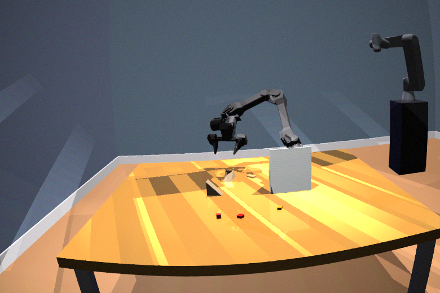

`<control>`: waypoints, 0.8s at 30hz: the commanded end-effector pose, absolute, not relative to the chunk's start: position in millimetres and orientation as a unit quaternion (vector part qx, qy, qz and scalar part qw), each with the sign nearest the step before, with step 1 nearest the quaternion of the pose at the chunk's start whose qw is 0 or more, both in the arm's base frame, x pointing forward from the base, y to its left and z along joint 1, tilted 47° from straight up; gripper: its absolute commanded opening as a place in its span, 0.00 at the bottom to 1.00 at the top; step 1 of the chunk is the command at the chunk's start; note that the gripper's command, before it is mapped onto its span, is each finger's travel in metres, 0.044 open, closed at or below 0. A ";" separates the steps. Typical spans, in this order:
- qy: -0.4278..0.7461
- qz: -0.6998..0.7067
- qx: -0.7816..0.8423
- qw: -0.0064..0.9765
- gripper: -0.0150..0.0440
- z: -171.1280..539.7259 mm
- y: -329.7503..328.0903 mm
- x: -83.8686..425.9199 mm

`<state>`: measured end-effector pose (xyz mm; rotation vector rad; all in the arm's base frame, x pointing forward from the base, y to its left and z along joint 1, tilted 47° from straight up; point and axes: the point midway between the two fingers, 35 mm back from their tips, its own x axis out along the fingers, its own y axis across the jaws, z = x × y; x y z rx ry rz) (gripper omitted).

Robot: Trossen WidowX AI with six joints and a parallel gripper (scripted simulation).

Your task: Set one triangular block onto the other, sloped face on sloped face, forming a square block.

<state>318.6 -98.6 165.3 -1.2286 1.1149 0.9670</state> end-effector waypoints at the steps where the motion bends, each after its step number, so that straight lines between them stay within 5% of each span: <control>1: 0.509 0.409 -0.511 0.559 1.00 155.2 -99.0 316.1; 8: 0.763 0.251 -0.494 0.332 1.00 102.0 -107.4 292.2; 14: 0.746 0.047 -0.652 0.128 1.00 103.6 -100.2 320.8; 24: 0.728 0.027 -0.676 0.112 1.00 103.7 -95.9 327.6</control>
